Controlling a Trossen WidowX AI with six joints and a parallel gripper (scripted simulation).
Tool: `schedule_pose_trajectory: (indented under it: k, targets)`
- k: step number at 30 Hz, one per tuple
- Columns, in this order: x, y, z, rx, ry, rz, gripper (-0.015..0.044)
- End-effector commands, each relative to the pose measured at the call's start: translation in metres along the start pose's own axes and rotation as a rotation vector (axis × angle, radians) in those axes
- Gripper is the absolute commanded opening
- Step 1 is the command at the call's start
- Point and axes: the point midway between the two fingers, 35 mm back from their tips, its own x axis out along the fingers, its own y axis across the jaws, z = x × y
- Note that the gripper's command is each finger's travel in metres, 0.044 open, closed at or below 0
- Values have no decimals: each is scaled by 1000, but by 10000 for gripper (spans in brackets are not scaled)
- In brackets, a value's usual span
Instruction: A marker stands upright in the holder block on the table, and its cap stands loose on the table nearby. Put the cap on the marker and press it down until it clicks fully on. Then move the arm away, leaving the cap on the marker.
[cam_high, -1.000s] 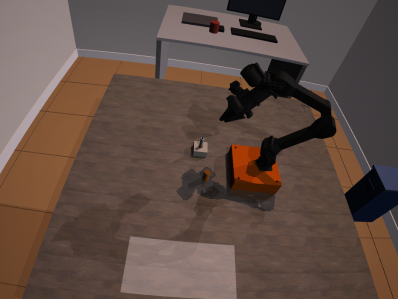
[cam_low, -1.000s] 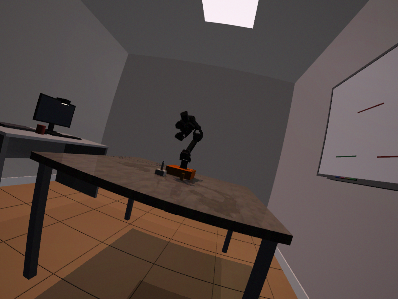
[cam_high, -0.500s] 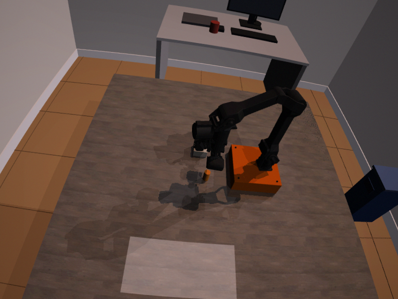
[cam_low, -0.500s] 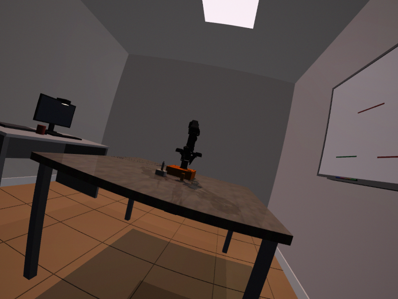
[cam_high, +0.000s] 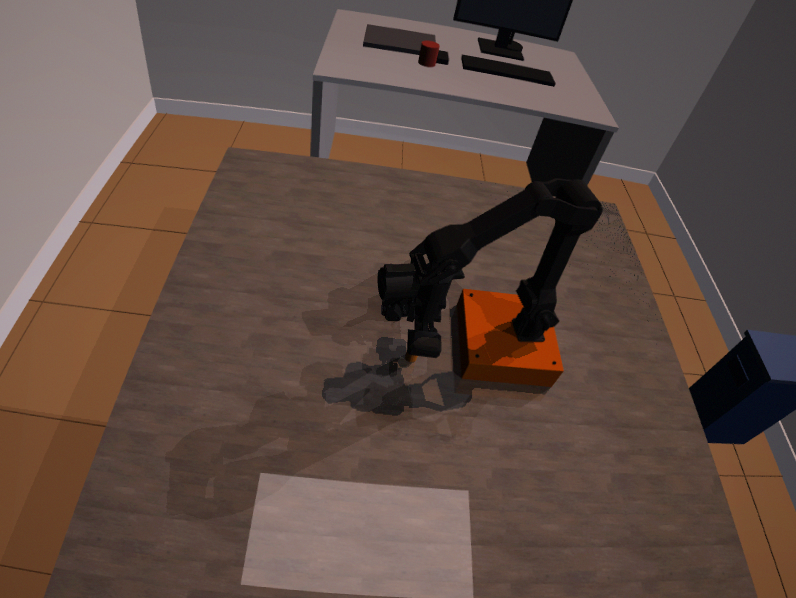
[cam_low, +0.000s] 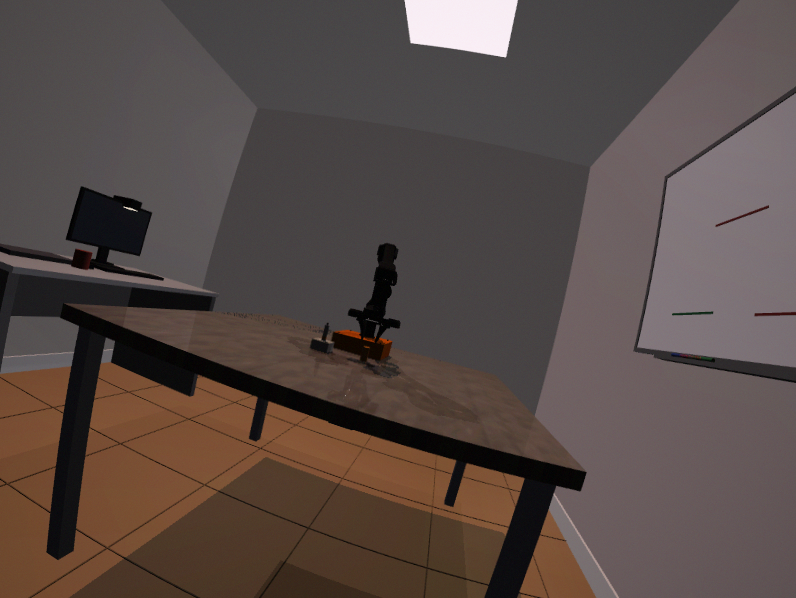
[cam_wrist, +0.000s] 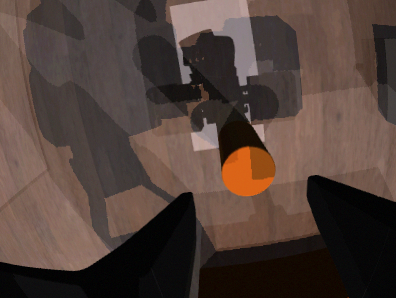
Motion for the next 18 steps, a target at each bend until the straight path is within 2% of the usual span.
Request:
schedule_pose_trajectory:
  k: [1, 18]
  targets:
    - [6, -1, -1, -4, 5, -5, 233]
    - [34, -1, 1, -4, 5, -5, 233]
